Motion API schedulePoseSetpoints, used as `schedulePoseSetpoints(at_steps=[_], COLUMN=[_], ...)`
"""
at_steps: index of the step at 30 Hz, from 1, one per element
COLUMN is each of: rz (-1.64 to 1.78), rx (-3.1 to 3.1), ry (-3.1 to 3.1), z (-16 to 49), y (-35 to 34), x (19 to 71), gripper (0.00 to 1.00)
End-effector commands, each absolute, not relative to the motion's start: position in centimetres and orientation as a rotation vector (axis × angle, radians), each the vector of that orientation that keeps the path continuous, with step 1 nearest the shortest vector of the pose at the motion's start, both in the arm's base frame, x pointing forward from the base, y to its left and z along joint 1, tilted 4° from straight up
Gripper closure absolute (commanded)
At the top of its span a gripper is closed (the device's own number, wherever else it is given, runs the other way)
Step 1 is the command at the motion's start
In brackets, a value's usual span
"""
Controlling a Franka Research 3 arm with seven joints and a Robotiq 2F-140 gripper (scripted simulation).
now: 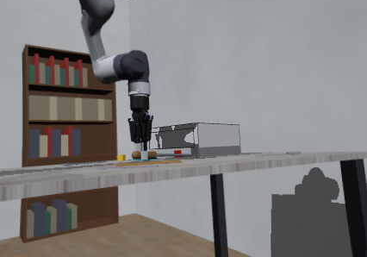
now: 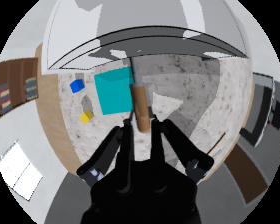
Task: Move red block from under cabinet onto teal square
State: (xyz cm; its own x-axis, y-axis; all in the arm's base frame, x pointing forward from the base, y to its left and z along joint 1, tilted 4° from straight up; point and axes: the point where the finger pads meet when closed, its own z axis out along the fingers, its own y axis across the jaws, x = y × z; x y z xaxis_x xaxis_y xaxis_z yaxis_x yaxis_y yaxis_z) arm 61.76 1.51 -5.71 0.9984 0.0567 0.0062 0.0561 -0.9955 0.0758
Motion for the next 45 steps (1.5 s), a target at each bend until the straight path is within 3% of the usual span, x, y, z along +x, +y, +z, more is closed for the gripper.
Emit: schedulePoseSetpoints(at_steps=[1, 45], rz=[0.026, 0.027], rx=[3.067, 3.067], ry=[0.07, 0.055], z=[-5.5, -5.6], y=[1.4, 1.1], x=[61.6, 52.6], gripper=[1.0, 1.0])
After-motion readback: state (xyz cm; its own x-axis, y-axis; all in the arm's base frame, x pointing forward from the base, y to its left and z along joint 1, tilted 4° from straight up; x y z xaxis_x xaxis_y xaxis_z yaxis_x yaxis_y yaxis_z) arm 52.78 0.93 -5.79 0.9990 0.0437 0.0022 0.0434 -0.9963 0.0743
